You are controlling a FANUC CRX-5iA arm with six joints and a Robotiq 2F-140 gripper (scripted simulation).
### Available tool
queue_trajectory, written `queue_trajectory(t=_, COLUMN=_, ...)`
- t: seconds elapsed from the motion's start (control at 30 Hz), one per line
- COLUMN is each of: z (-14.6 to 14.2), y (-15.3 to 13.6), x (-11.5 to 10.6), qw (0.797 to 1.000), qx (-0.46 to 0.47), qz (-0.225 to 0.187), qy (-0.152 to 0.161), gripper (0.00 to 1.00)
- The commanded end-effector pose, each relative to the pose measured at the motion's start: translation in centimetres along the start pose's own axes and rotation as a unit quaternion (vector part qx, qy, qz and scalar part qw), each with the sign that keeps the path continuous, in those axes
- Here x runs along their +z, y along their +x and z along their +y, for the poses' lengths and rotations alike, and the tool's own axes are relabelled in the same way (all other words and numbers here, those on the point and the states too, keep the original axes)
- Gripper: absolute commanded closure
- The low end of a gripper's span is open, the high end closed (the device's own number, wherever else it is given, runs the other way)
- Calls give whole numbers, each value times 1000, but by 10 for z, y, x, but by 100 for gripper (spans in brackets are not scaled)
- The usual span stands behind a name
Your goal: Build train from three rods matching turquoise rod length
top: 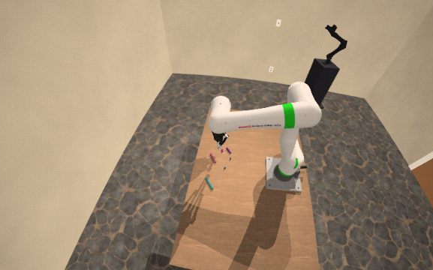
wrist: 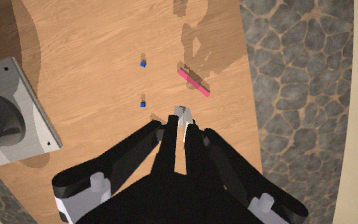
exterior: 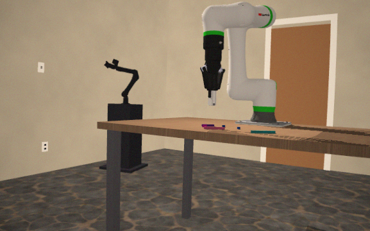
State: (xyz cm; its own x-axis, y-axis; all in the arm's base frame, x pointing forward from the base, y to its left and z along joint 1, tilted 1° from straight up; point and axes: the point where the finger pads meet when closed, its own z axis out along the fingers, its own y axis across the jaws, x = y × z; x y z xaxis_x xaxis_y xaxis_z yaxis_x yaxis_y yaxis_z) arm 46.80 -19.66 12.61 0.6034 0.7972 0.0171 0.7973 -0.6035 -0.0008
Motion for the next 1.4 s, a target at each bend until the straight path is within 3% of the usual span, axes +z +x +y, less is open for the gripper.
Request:
queue_trajectory(t=0.0, z=-26, y=33, x=-1, qw=1000, qx=27, qz=-3, qy=-4, gripper=97)
queue_trajectory(t=0.23, z=-56, y=62, x=0, qw=999, qx=53, qz=-3, qy=-4, gripper=97)
queue_trajectory(t=0.27, z=-72, y=76, x=1, qw=998, qx=67, qz=-3, qy=-4, gripper=97)
queue_trajectory(t=0.4, z=-95, y=92, x=2, qw=996, qx=86, qz=-3, qy=-4, gripper=97)
queue_trajectory(t=1.0, z=-96, y=93, x=4, qw=996, qx=87, qz=-3, qy=-4, gripper=97)
queue_trajectory(t=1.37, z=-96, y=94, x=29, qw=996, qx=88, qz=-3, qy=-4, gripper=97)
